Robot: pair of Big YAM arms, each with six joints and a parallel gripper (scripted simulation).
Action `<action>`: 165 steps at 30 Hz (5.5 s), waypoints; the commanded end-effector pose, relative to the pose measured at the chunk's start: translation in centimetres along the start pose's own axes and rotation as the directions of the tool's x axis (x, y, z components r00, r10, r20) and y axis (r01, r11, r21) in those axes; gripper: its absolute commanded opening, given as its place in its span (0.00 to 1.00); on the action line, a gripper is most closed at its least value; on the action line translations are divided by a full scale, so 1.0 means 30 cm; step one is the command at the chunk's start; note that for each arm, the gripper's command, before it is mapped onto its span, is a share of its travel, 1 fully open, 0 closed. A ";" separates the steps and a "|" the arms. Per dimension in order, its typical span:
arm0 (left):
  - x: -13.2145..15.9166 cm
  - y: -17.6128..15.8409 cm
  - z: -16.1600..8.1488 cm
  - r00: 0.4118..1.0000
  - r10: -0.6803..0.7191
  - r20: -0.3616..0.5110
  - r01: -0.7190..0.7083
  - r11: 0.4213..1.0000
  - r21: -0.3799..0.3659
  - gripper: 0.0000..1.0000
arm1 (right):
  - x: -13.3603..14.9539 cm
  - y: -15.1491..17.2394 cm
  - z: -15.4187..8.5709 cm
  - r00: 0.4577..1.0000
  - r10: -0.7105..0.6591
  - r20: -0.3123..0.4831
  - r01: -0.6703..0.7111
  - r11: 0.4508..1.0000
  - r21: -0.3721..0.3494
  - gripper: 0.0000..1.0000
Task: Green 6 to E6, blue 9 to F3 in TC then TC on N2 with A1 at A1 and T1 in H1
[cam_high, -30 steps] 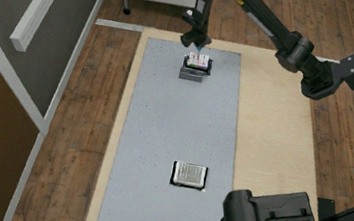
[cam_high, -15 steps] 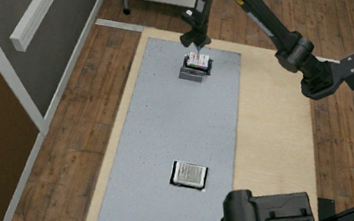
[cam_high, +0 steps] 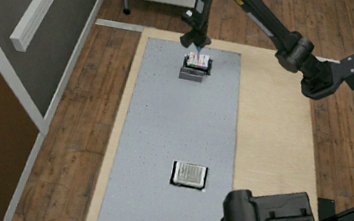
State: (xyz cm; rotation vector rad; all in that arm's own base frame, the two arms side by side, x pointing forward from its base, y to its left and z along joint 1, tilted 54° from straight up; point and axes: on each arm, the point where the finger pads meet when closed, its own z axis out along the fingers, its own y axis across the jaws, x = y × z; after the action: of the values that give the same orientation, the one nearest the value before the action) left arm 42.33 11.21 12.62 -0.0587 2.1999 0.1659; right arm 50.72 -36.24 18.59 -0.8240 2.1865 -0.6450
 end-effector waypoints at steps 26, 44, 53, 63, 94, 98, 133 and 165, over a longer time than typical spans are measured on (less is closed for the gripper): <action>0.000 -0.001 -0.002 1.000 0.004 0.002 -0.004 1.000 0.001 1.00 | -0.021 -0.001 0.073 1.000 0.002 0.009 -0.002 1.000 -0.007 0.10; 0.000 -0.001 -0.002 1.000 0.004 0.002 -0.004 1.000 0.001 1.00 | -0.017 0.015 0.087 1.000 0.009 0.002 -0.009 1.000 -0.026 0.10; 0.000 -0.001 -0.002 1.000 0.004 0.002 -0.004 1.000 0.001 1.00 | -0.023 -0.002 0.094 1.000 0.001 0.010 -0.001 1.000 -0.005 0.11; 0.000 -0.001 -0.002 1.000 0.004 0.002 -0.004 1.000 0.001 1.00 | -0.016 0.022 0.102 1.000 0.012 0.000 -0.011 0.999 -0.033 0.11; 0.000 -0.001 -0.002 1.000 0.004 0.002 -0.004 1.000 0.001 1.00 | -0.020 0.017 0.127 1.000 0.009 0.003 -0.009 1.000 -0.027 0.11; 0.000 -0.001 -0.002 1.000 0.004 0.002 -0.004 1.000 0.001 1.00 | -0.023 0.009 0.130 1.000 0.006 0.006 -0.006 1.000 -0.017 0.11; 0.000 -0.001 -0.002 1.000 0.004 0.002 -0.004 1.000 0.001 1.00 | -0.025 0.007 0.162 1.000 0.004 0.007 -0.004 1.000 -0.013 0.11; 0.000 -0.001 -0.002 1.000 0.004 0.002 -0.004 1.000 0.001 1.00 | 0.004 0.001 0.144 1.000 0.006 -0.003 -0.006 1.000 -0.007 0.09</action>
State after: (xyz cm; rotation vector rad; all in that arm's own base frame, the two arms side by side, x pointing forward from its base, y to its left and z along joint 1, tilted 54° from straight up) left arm 42.33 11.21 12.62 -0.0587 2.1999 0.1659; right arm 53.42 -36.70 16.64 -0.8253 2.1855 -0.6440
